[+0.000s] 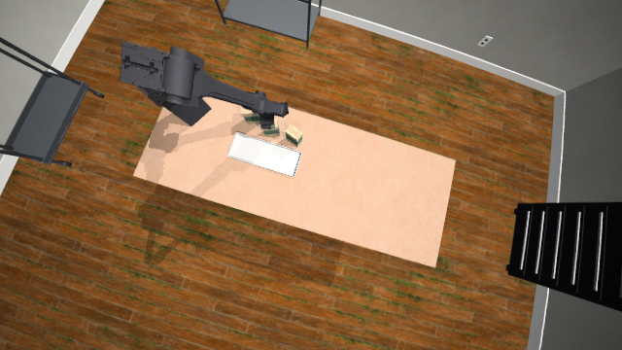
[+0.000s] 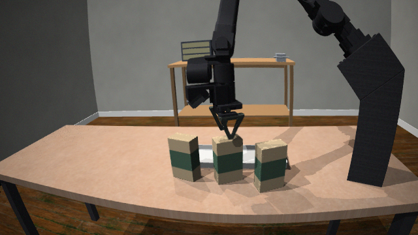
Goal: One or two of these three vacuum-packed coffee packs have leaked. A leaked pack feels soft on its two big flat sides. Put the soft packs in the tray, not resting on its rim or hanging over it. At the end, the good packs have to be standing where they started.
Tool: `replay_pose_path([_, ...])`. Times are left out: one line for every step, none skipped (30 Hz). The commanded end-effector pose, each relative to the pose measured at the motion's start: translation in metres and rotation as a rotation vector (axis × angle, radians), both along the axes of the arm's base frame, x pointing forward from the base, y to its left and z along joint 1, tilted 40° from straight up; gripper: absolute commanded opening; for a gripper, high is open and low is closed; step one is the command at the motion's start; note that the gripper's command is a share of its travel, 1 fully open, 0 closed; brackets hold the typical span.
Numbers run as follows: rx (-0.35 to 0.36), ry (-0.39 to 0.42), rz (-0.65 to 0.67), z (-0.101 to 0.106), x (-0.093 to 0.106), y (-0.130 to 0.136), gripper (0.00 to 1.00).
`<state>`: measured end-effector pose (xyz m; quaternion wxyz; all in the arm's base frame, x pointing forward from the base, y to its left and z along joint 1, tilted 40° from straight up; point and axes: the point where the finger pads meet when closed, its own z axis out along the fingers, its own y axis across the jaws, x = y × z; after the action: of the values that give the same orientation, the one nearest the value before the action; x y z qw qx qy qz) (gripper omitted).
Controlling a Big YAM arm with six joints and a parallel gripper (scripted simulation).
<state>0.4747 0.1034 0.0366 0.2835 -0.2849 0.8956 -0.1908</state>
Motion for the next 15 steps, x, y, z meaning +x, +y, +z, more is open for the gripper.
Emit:
replay_pose_path([-0.009, 0.003, 0.02, -0.002, 0.003, 0.006, 0.78])
replay_pose_path([-0.007, -0.002, 0.018, -0.002, 0.005, 0.005, 0.78])
replay_pose_path([-0.004, -0.008, 0.014, -0.002, 0.008, 0.003, 0.78])
replay_pose_path([-0.003, -0.01, 0.009, -0.001, 0.01, 0.001, 0.78])
replay_pose_path([-0.003, -0.01, 0.003, -0.002, 0.012, -0.002, 0.78])
replay_pose_path([-0.003, -0.009, 0.001, -0.004, 0.013, -0.003, 0.78])
replay_pose_path([-0.003, -0.009, 0.001, -0.005, 0.014, -0.004, 0.78])
replay_pose_path([-0.003, -0.009, 0.001, -0.007, 0.015, -0.004, 0.78])
replay_pose_path([-0.003, -0.009, 0.001, -0.008, 0.016, -0.004, 0.78])
replay_pose_path([-0.003, -0.009, 0.001, -0.01, 0.017, -0.005, 0.78])
replay_pose_path([-0.003, -0.008, 0.001, -0.012, 0.018, -0.005, 0.78])
replay_pose_path([-0.003, -0.008, 0.001, -0.012, 0.018, -0.005, 0.78])
replay_pose_path([-0.003, -0.008, 0.001, -0.012, 0.018, -0.005, 0.78])
replay_pose_path([-0.006, -0.002, 0.002, -0.016, 0.017, -0.006, 0.78])
replay_pose_path([-0.003, -0.008, 0.002, -0.016, 0.021, -0.006, 0.78])
